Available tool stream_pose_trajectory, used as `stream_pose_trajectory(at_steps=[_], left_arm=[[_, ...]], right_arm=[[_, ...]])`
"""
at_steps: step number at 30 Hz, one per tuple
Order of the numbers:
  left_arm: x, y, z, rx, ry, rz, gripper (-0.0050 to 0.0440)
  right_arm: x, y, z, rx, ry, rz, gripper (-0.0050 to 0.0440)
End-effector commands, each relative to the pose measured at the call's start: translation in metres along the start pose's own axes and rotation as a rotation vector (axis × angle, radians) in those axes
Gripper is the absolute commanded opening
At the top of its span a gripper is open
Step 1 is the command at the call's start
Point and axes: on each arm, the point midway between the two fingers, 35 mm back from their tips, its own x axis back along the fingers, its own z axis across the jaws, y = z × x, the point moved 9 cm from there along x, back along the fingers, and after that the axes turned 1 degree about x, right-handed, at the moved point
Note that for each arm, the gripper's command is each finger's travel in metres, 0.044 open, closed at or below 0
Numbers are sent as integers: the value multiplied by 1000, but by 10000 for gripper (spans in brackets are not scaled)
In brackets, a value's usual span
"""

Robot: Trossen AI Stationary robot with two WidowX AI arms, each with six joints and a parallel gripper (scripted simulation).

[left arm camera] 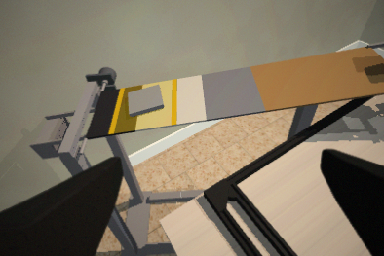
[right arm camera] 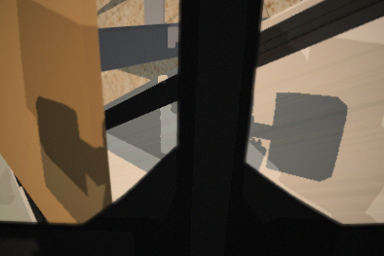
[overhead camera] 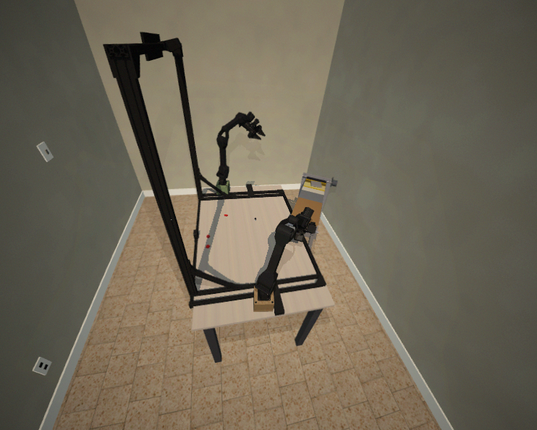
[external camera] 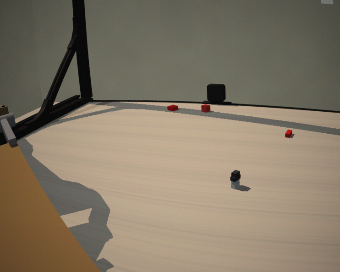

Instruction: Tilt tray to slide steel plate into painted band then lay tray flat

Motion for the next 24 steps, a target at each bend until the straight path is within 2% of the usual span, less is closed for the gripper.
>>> stream_pose_trajectory(at_steps=[1, 24], left_arm=[[0, 0, 0, 0, 1, -1, 440], [0, 0, 0, 0, 1, -1, 440]], right_arm=[[-9, 0, -10, 0, -21, -4, 0], [-47, 0, -42, 0, -68, -3, 0]])
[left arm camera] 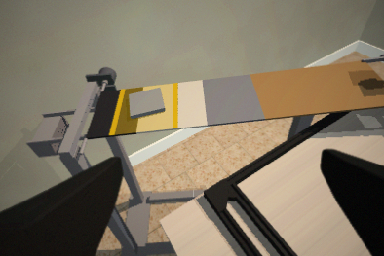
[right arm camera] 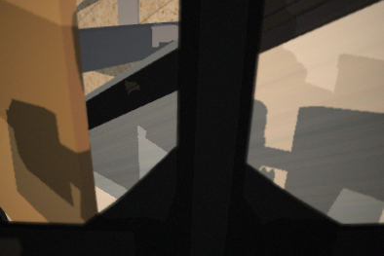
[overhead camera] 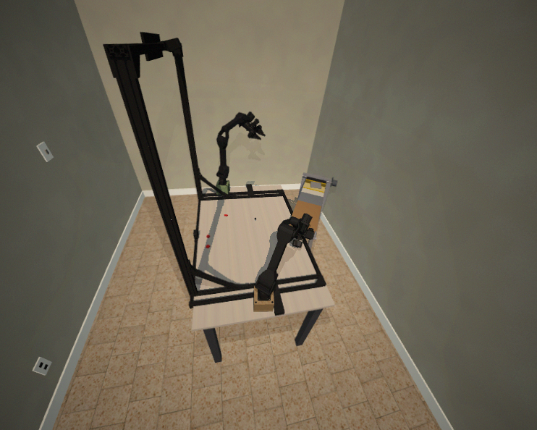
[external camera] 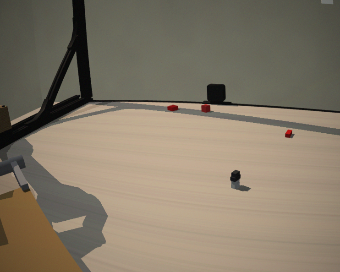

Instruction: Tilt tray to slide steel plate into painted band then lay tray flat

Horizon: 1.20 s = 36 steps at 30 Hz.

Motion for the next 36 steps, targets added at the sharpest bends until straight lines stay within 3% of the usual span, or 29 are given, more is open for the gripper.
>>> stream_pose_trajectory(at_steps=[1, 17, 18, 36], left_arm=[[0, 0, 0, 0, 1, 0, 440], [0, 0, 0, 0, 1, 0, 440], [0, 0, 0, 0, 1, 0, 440], [0, 0, 0, 0, 1, 0, 440]], right_arm=[[-10, 0, -9, 1, -15, -4, 0], [-35, 0, -28, 1, -27, -4, 0], [-35, 0, -28, 1, -27, -4, 330], [-35, 0, -28, 1, -27, -4, 330]])
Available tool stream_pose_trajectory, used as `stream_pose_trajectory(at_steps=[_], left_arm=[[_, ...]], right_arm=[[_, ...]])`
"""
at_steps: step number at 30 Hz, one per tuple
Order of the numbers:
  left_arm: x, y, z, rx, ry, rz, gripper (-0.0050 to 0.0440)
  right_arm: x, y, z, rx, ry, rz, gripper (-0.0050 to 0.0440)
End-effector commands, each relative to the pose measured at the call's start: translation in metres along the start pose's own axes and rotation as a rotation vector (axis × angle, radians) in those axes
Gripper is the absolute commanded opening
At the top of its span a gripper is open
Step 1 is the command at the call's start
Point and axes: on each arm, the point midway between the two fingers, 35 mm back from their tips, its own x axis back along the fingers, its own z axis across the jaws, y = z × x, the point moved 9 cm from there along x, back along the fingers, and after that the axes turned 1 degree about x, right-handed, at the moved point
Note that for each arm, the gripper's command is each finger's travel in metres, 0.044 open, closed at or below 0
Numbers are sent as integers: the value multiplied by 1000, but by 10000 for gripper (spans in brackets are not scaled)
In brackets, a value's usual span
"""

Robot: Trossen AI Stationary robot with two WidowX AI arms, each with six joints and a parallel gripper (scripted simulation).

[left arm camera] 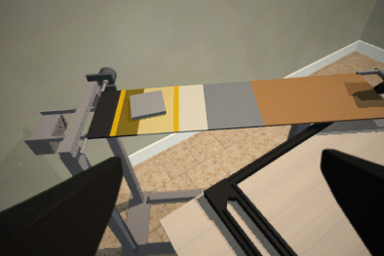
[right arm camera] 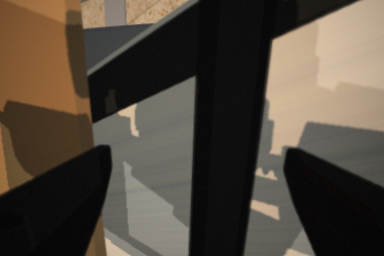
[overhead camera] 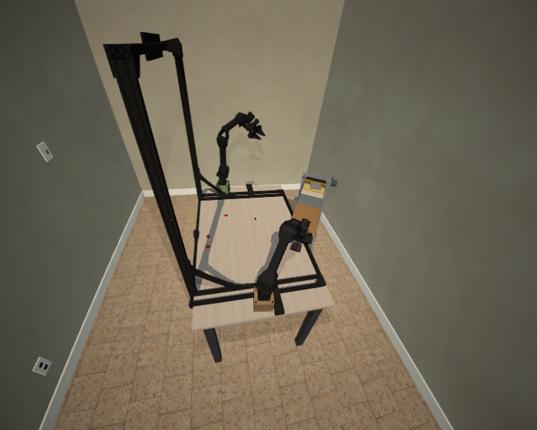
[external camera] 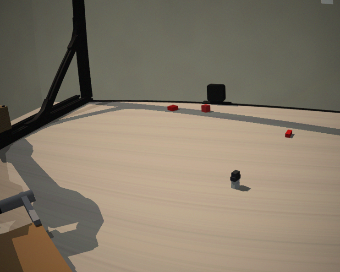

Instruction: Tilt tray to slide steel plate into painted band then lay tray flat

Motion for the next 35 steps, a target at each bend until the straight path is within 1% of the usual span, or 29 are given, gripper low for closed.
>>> stream_pose_trajectory(at_steps=[1, 3, 4, 13, 35], left_arm=[[0, 0, 0, -1, 0, 0, 440], [0, 0, 0, -1, 0, 0, 440], [0, 0, 0, -1, 0, 0, 440], [0, 0, 0, -1, 0, 0, 440], [0, 0, 0, -1, 0, 0, 440]], right_arm=[[-2, 1, -3, 0, -9, -2, 330], [-2, 1, -3, 0, -9, -2, 330], [8, 1, -3, 0, -9, -2, 440], [98, 0, -2, 0, -9, -2, 440], [98, 0, -2, 0, -9, -2, 440]])
